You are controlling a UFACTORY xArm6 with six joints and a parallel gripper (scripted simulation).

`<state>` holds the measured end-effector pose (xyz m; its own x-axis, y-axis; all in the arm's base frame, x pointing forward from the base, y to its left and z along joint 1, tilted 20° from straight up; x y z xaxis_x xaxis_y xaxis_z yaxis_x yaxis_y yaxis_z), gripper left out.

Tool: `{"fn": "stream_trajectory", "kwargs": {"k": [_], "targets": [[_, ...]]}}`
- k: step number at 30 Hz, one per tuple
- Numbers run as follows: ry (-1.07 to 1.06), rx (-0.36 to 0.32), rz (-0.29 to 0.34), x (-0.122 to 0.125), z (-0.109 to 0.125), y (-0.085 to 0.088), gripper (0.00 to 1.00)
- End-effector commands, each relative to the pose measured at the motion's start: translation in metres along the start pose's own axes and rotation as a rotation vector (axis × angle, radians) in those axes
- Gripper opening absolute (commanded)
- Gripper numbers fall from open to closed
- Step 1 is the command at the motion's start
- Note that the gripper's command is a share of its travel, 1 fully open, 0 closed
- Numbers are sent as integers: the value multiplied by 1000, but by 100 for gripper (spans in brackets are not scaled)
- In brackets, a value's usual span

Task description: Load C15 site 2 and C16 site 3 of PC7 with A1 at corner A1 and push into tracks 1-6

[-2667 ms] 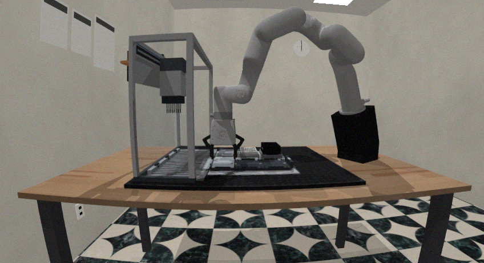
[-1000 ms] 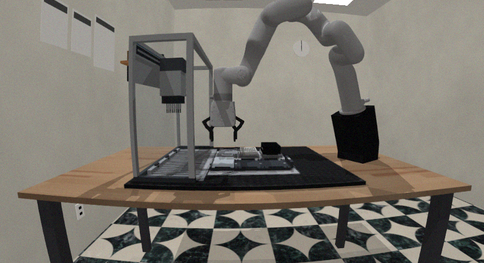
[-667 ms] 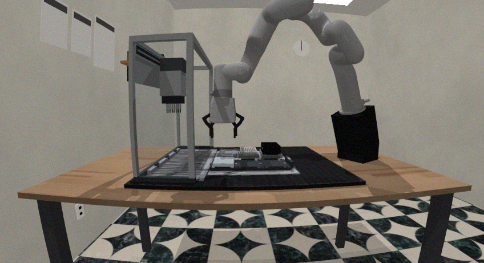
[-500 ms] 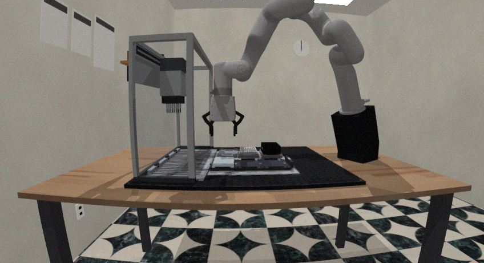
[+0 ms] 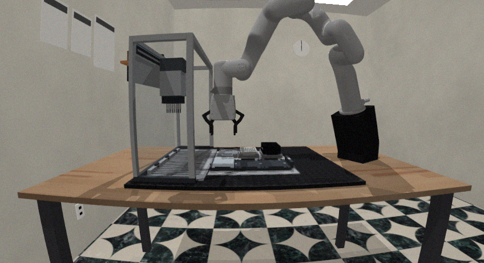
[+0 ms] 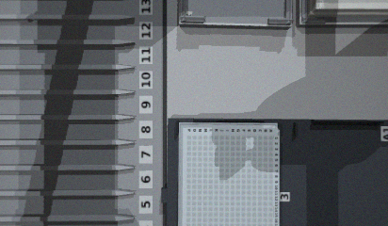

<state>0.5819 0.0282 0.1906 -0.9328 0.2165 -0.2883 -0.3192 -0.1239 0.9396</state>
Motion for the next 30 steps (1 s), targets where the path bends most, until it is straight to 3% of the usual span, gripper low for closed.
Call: {"fn": "stream_trajectory", "kwargs": {"k": [1, 30], "targets": [[10, -1, -4, 1, -4, 2, 100], [10, 0, -4, 45, -122, 2, 100]]}}
Point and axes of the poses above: the point where the finger pads meet when closed, its own y axis back along the fingers, its own x axis across the jaws, z = x × y, the point moved 8 cm from there along y, back along the fingers, and after that the axes turned 6 degrees about -y, right-handed, at the moved point
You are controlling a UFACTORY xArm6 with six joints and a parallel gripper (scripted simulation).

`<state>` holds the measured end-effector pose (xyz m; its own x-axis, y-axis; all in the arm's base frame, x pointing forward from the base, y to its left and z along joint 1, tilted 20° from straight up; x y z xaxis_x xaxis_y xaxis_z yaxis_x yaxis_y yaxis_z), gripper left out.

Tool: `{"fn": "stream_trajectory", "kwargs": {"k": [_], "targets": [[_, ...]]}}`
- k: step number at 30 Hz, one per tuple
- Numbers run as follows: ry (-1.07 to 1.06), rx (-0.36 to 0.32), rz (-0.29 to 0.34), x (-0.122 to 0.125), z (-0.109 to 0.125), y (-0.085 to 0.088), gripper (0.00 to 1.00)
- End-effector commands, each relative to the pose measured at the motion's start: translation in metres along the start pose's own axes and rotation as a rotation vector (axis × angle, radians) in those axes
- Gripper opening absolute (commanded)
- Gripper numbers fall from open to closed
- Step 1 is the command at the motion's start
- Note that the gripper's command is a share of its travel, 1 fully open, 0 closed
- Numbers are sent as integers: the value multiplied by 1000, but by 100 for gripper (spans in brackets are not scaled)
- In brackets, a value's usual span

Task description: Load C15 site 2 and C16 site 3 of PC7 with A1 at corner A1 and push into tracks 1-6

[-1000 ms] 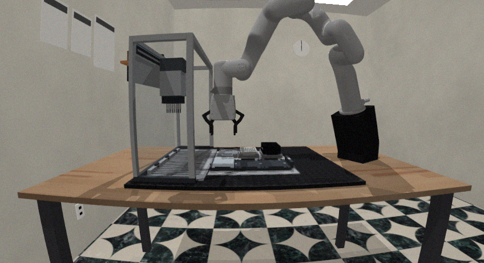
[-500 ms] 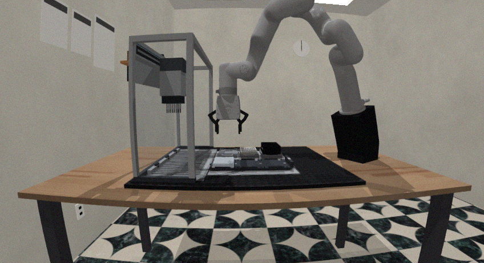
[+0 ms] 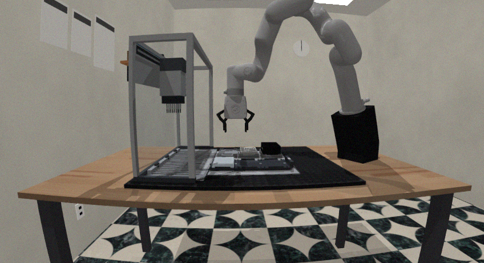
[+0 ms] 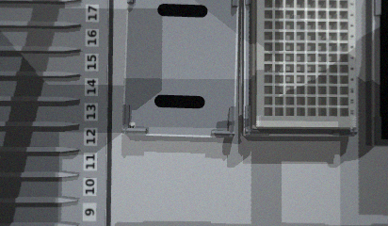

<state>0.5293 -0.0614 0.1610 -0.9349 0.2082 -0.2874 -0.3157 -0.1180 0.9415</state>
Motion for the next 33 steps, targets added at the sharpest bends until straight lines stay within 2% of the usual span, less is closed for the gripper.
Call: {"fn": "stream_trajectory", "kwargs": {"k": [1, 25, 33], "targets": [[2, -7, -6, 8, -25, 1, 100], [2, -6, -6, 48, -128, 1, 100], [2, -6, -6, 49, -130, 1, 100]]}}
Point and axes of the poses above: the point where the finger pads meet when closed, its own y axis back along the fingers, its own x axis across the jaws, z = x × y, the point moved 8 cm from there along y, back along the fingers, and after that the axes turned 6 degrees about -y, right-handed, at the moved point
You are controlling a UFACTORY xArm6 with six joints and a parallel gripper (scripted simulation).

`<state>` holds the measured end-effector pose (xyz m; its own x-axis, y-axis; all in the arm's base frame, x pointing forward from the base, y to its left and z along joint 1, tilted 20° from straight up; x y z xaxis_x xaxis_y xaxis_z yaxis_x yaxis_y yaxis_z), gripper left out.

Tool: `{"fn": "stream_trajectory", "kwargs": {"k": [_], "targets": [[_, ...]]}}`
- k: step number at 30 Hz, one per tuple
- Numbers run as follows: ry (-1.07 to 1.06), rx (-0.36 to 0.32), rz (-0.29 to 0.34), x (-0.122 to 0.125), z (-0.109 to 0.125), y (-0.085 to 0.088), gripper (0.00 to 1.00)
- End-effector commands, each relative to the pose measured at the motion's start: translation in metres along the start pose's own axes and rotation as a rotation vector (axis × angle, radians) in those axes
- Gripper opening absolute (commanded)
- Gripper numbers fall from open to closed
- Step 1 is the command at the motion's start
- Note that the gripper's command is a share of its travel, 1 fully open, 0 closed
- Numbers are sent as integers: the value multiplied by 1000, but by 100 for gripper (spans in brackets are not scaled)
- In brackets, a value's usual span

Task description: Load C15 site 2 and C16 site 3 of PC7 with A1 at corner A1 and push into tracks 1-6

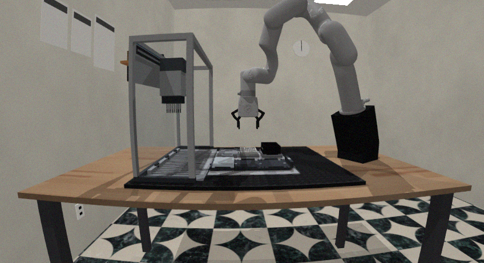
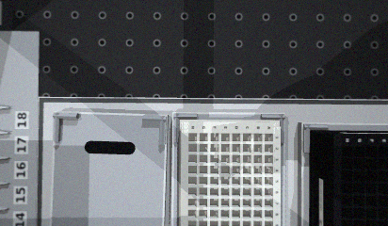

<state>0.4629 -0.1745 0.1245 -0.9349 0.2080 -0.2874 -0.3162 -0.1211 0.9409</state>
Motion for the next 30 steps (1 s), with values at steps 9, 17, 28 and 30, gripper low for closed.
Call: {"fn": "stream_trajectory", "kwargs": {"k": [9, 17, 28, 30], "targets": [[2, -3, -6, 0, -3, 1, 100], [2, -3, -6, 0, -3, -6, 100], [2, -3, -6, 0, -3, -24, 100], [2, -3, -6, 0, -3, -26, 100]]}}
Point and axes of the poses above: the point where the finger pads meet when closed, its own y axis back along the fingers, its own x axis across the jaws, z = x × y, the point moved 8 cm from there along y, back along the fingers, and after that the axes turned 6 degrees about -y, right-handed, at the moved point
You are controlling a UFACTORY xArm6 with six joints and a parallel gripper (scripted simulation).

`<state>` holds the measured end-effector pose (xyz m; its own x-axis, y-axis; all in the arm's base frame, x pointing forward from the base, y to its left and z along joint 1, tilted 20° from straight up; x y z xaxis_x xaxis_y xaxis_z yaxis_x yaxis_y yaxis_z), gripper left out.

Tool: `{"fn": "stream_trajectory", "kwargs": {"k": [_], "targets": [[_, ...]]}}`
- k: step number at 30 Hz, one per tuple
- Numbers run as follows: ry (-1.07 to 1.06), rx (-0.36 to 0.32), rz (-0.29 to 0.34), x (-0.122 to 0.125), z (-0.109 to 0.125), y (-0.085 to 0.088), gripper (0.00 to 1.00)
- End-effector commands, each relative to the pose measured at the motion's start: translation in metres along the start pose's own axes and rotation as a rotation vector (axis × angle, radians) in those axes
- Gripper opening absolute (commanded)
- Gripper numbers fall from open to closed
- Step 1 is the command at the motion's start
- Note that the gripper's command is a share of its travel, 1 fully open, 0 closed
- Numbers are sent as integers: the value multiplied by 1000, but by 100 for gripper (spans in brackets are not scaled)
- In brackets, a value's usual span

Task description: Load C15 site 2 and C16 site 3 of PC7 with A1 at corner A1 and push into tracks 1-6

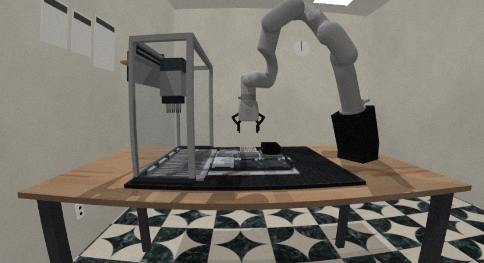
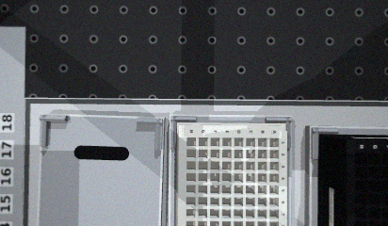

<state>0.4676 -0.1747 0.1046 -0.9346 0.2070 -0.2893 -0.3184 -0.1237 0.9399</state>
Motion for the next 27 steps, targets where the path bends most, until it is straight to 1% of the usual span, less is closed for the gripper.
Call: {"fn": "stream_trajectory", "kwargs": {"k": [1, 16, 18, 27], "targets": [[0, 0, -4, -1, 0, -5, 100], [0, 0, -4, -1, 0, -30, 100], [0, 0, -4, -1, 0, -30, 100], [0, 0, -4, -1, 0, -45, 100]]}}
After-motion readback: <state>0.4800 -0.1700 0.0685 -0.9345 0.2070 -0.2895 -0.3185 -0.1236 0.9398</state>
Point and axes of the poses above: the point where the finger pads meet when closed, its own y axis back along the fingers, its own x axis across the jaws, z = x × y, the point moved 8 cm from there along y, back along the fingers, and after that the axes turned 6 degrees about -y, right-handed, at the moved point
